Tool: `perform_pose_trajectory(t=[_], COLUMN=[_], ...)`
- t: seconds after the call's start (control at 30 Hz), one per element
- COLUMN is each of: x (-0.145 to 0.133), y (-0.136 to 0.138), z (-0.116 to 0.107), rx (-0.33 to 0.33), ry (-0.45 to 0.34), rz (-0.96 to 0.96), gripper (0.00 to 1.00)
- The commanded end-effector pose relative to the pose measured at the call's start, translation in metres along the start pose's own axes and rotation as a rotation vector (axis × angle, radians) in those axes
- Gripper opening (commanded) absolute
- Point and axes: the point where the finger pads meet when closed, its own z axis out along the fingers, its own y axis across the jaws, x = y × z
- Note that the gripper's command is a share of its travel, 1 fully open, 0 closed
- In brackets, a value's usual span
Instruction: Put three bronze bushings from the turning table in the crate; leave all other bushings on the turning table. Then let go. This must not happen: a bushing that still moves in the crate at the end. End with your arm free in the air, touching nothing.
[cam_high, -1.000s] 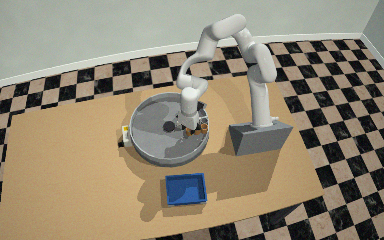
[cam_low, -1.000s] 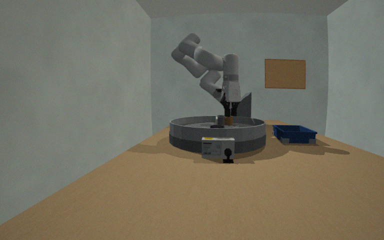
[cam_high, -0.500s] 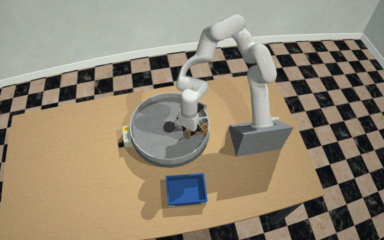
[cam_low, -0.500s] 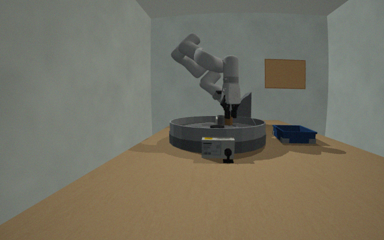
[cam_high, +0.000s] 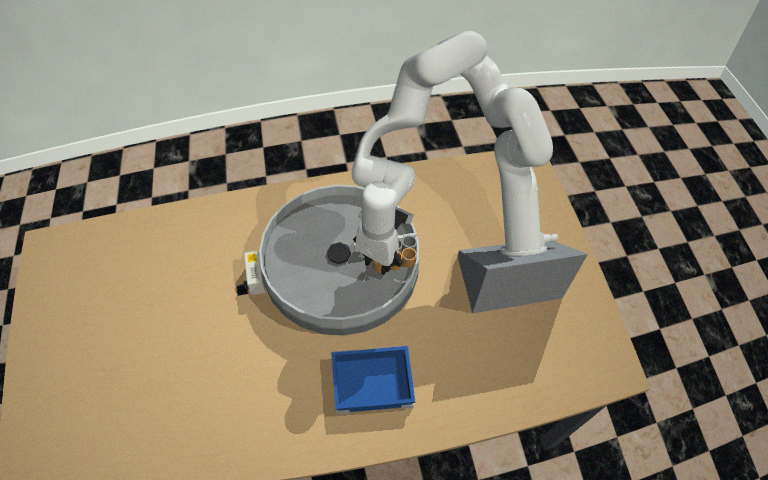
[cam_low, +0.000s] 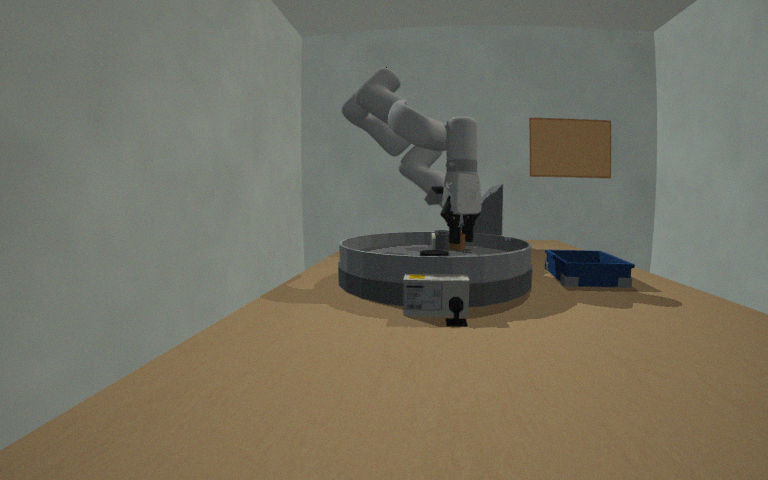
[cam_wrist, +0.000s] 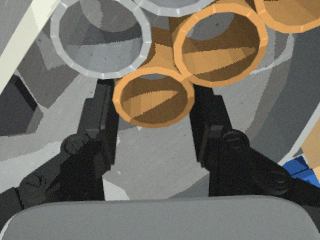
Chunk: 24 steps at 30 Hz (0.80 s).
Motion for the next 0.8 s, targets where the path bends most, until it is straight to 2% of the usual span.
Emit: perform_pose_trajectory(t=[0.0,0.23,0.27,0.77], x=[-0.0008,-0.0008,-0.0008,-0.0008], y=[-0.0007,-0.0007,-0.0007,-0.0007], z=[-0.0009,-0.0009,-0.0009,-0.0009], rx=[0.001,0.001,0.001,0.001], ry=[-0.003,-0.003,-0.003,-0.003], rz=[0.001,0.001,0.001,0.001], gripper=[0.47,0.47,0.0,0.0])
